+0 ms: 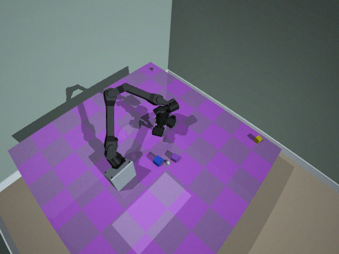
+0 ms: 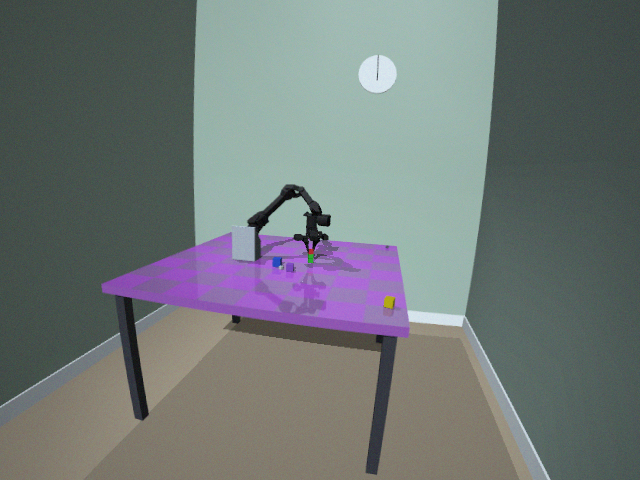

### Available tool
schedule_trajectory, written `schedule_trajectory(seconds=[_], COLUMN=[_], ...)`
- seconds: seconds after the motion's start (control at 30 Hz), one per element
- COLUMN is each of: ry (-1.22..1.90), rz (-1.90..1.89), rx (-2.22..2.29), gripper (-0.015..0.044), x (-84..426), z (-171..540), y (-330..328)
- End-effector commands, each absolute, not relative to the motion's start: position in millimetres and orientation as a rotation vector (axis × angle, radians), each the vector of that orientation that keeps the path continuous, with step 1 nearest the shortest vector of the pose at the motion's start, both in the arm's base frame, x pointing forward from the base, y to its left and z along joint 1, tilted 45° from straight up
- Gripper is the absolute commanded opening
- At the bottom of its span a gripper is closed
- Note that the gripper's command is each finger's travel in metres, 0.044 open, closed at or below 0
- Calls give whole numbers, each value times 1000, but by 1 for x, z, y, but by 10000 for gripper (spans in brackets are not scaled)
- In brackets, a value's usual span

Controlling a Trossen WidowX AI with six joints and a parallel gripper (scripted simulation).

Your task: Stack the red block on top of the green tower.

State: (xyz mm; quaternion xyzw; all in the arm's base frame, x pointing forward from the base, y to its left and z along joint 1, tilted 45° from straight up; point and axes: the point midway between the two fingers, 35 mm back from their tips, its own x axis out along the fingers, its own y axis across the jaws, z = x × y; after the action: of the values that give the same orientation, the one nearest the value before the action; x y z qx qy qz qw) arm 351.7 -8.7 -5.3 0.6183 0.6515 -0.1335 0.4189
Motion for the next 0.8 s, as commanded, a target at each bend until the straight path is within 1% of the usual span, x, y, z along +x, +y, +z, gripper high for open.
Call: schedule_trajectory(seconds=[0.0,0.07,0.63,0.77], ry=[1633,1632,1635,1635], rz=[-335,-336,-337,-337], rx=[1557,1557,1553,1553], gripper=[0,0,440,440], x=[352,352,351,351], z=[-5,-2,-5,-5], y=[-9,-12,-9,-9])
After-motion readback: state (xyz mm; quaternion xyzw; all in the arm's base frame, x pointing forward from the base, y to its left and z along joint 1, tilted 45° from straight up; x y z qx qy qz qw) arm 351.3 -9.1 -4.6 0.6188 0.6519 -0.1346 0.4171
